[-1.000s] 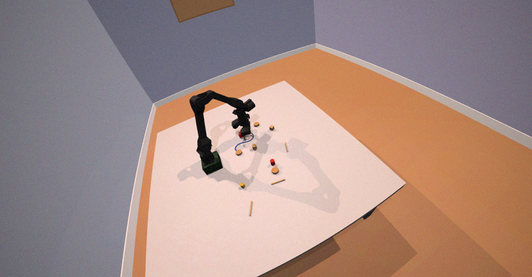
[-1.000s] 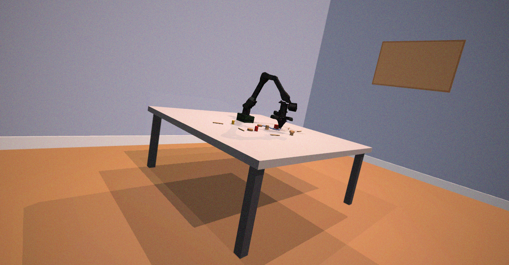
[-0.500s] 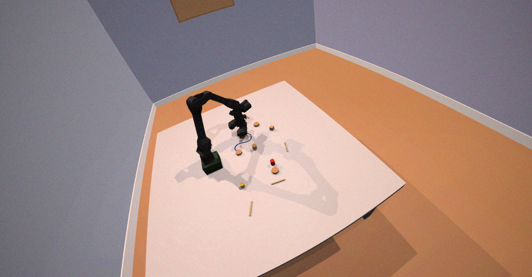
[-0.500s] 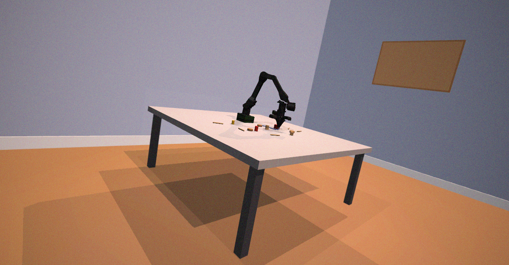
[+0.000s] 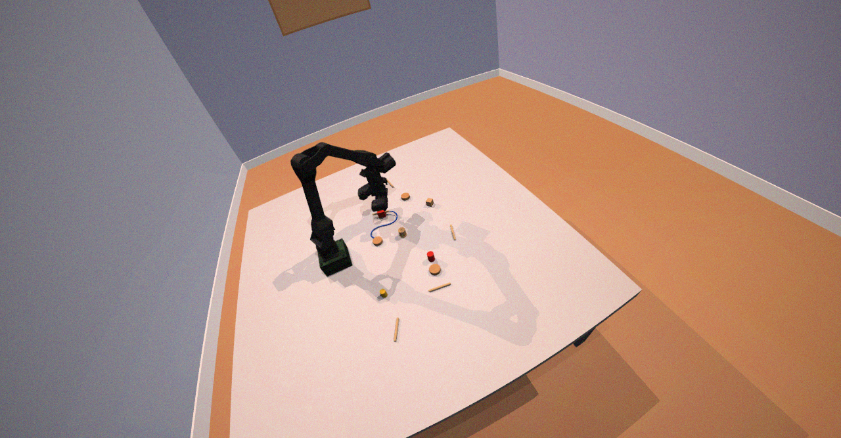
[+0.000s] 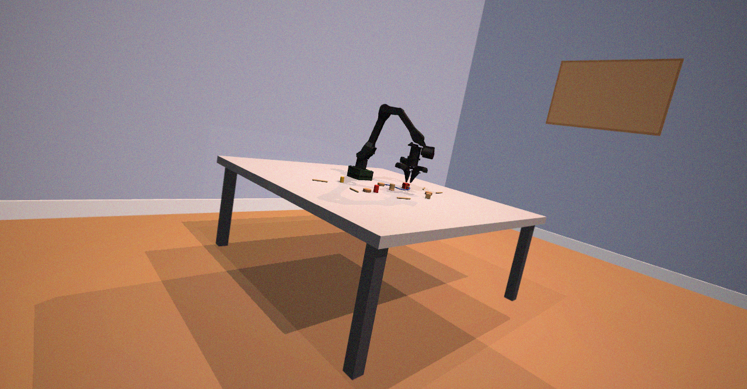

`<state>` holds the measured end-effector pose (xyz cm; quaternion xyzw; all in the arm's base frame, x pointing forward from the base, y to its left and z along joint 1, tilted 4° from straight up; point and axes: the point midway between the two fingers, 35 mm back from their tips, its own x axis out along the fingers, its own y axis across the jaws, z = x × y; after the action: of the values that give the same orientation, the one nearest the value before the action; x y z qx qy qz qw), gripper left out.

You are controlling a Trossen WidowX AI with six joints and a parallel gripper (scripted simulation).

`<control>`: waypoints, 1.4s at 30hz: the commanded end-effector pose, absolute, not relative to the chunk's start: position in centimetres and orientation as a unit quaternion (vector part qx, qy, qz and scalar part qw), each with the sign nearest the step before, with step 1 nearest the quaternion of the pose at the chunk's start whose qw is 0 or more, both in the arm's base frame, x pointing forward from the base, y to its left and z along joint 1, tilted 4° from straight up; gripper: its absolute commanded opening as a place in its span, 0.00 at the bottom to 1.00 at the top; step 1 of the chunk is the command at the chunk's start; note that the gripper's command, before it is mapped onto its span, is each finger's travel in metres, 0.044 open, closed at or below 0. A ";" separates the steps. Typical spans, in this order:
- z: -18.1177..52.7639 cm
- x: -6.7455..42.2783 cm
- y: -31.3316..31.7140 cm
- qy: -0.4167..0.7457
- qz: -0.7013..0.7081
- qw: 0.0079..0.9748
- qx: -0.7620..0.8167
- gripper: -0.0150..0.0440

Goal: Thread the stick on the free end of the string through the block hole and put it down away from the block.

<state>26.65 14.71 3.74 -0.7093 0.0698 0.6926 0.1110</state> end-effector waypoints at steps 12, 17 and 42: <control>9.0 26.6 15.0 0.170 0.657 0.241 -0.694 0.47; 8.9 25.7 15.2 0.322 0.600 0.397 -0.615 0.47; 8.4 22.3 16.0 0.679 0.128 0.718 -0.080 0.47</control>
<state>24.01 15.85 8.80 -0.3385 0.5785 0.3657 0.6458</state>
